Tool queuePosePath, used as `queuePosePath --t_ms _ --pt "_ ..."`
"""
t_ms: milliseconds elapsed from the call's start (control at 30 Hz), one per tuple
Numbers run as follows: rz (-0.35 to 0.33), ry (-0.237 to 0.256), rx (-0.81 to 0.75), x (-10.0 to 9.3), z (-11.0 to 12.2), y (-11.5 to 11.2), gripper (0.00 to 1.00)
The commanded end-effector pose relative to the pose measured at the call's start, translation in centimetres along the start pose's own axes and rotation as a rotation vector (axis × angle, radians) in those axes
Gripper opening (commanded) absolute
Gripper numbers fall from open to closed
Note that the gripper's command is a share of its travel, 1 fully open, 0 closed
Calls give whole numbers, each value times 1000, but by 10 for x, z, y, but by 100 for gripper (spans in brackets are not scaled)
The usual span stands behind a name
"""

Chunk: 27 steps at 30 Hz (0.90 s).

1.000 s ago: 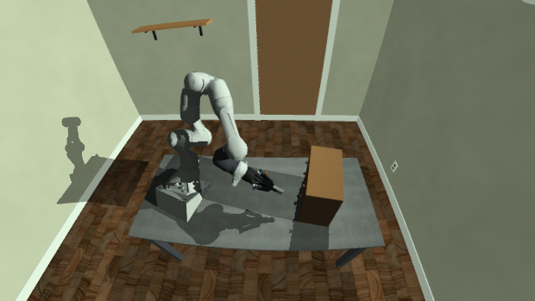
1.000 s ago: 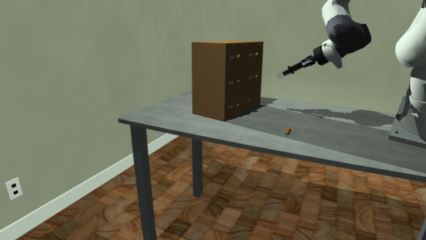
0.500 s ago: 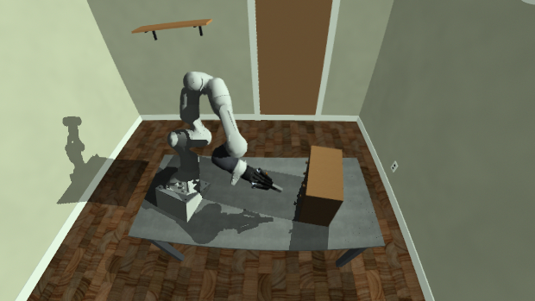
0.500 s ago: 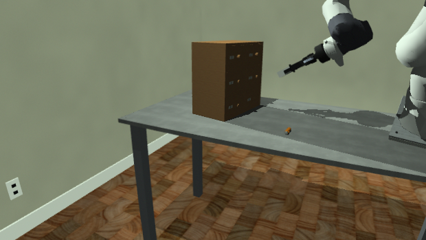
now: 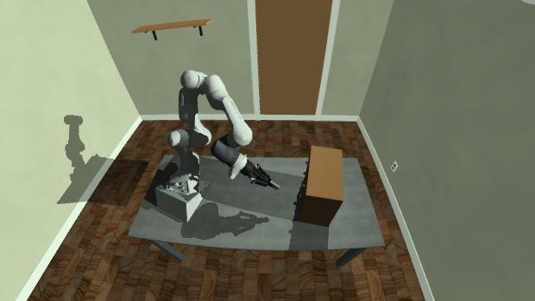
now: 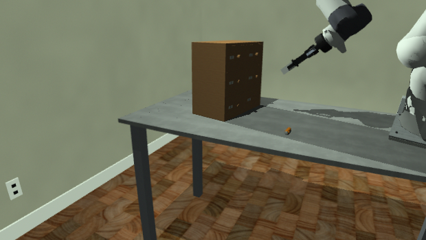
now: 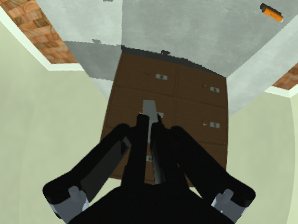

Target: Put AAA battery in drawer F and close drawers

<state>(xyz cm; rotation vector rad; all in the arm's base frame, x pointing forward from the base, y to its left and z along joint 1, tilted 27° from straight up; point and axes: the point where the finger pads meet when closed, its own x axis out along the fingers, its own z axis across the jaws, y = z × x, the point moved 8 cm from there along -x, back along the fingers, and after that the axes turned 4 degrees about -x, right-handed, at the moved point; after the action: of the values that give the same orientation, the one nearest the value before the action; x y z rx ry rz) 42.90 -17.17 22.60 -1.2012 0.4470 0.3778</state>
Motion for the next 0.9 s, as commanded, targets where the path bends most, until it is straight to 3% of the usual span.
queuePosePath --t_ms 0,333,400,867 --pt "123 -19 129 -10 -5 -6 0" --pt "347 -49 116 -38 -8 -26 0" --pt "347 -49 116 -38 -8 -26 0" --pt "667 -84 22 -84 -11 -54 0"
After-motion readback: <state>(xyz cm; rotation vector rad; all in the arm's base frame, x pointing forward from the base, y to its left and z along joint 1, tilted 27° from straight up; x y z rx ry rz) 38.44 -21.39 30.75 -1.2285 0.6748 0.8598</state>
